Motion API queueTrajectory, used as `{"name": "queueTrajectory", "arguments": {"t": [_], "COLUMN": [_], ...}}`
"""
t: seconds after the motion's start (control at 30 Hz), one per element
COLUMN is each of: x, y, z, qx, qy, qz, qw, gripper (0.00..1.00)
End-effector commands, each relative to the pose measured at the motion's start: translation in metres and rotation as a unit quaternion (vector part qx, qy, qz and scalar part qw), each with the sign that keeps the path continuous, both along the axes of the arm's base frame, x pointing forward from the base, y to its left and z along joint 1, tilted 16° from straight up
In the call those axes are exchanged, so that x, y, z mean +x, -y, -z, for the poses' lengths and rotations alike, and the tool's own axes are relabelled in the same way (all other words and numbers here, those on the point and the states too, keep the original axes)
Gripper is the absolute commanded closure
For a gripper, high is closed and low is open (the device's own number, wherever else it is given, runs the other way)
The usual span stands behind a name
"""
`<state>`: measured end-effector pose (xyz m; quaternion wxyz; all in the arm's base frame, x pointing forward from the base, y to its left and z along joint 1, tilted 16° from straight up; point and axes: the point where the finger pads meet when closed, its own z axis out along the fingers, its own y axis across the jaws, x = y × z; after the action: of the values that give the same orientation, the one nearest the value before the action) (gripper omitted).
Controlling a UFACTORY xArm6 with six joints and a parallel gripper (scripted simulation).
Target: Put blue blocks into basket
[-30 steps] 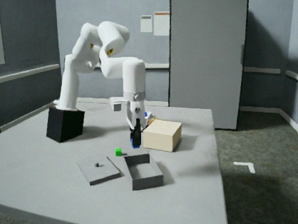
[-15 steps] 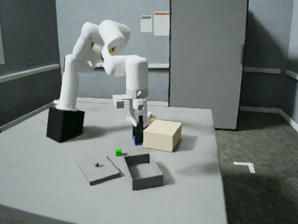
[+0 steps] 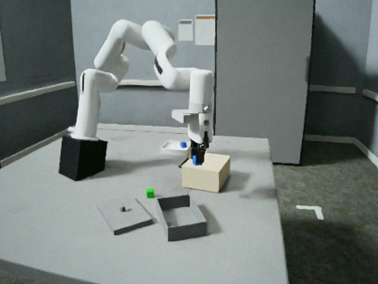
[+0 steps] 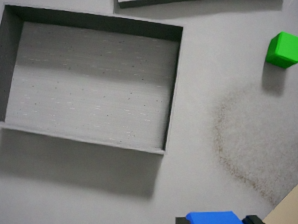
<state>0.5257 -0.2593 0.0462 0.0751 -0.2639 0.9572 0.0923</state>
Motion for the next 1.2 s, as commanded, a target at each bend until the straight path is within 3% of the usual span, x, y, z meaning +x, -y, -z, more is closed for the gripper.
{"name": "queueTrajectory", "arguments": {"t": [0.0, 0.07, 0.13, 0.17, 0.63, 0.7, 0.73, 1.17], "x": [-0.007, -0.013, -0.013, -0.021, -0.065, -0.065, -0.075, -0.115], "y": [-0.066, -0.088, -0.088, -0.12, -0.266, -0.266, -0.298, -0.43], "z": [-0.018, -0.022, -0.022, -0.027, -0.053, -0.053, -0.06, -0.093], "qx": [-0.008, -0.003, -0.003, 0.0, 0.005, 0.005, 0.005, 0.005], "qy": [0.03, 0.035, 0.035, 0.037, 0.04, 0.04, 0.04, 0.04], "qz": [-0.04, -0.051, -0.051, -0.056, -0.064, -0.064, -0.064, -0.064], "qw": [0.999, 0.998, 0.998, 0.998, 0.997, 0.997, 0.997, 0.997], "gripper": [1.0, 1.0, 1.0, 1.0, 1.0, 1.0, 1.0, 1.0]}}
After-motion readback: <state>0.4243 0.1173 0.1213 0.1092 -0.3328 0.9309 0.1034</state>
